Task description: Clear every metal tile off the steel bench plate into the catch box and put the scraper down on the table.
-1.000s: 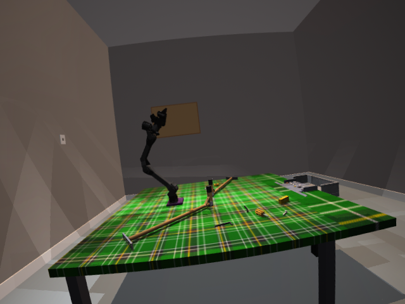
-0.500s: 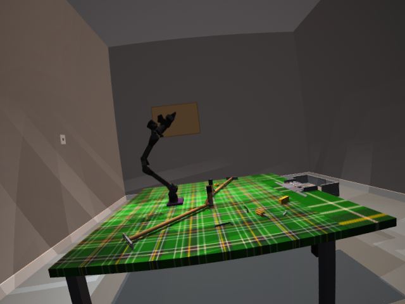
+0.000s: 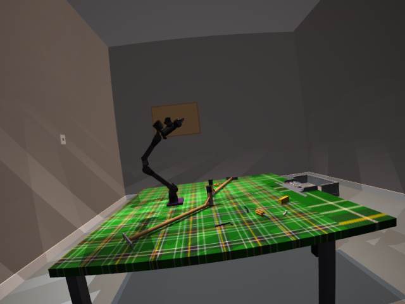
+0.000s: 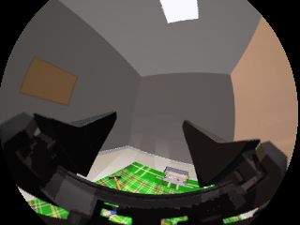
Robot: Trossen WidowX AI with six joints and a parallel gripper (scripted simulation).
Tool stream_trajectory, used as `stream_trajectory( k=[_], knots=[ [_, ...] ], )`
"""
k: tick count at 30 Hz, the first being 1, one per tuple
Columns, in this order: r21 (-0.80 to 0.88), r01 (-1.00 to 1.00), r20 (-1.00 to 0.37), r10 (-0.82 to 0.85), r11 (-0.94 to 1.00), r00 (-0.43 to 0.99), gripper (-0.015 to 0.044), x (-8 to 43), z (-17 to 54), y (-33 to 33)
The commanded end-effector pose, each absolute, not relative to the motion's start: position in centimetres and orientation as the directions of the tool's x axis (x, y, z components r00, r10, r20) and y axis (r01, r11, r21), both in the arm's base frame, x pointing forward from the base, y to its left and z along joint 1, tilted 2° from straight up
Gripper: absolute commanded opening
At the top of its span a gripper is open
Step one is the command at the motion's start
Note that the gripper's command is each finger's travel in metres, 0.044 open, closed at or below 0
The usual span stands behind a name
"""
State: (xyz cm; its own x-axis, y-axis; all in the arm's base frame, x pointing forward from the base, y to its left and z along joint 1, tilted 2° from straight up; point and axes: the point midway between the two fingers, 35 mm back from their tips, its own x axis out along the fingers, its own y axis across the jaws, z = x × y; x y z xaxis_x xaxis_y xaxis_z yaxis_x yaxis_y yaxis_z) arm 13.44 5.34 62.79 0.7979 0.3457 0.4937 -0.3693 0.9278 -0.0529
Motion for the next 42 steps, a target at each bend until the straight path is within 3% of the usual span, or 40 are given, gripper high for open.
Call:
stream_trajectory(
  k=[1,21,42],
  knots=[
    [-0.029,-0.391,0.422,0.366,0.92,0.829,0.044,15.1,60.8,5.9],
    [0.032,-0.483,0.131,0.475,0.875,0.87,0.044,18.8,53.1,9.3],
    [0.023,-0.57,-0.2,0.563,0.821,0.802,0.044,19.4,44.3,13.4]
  ],
)
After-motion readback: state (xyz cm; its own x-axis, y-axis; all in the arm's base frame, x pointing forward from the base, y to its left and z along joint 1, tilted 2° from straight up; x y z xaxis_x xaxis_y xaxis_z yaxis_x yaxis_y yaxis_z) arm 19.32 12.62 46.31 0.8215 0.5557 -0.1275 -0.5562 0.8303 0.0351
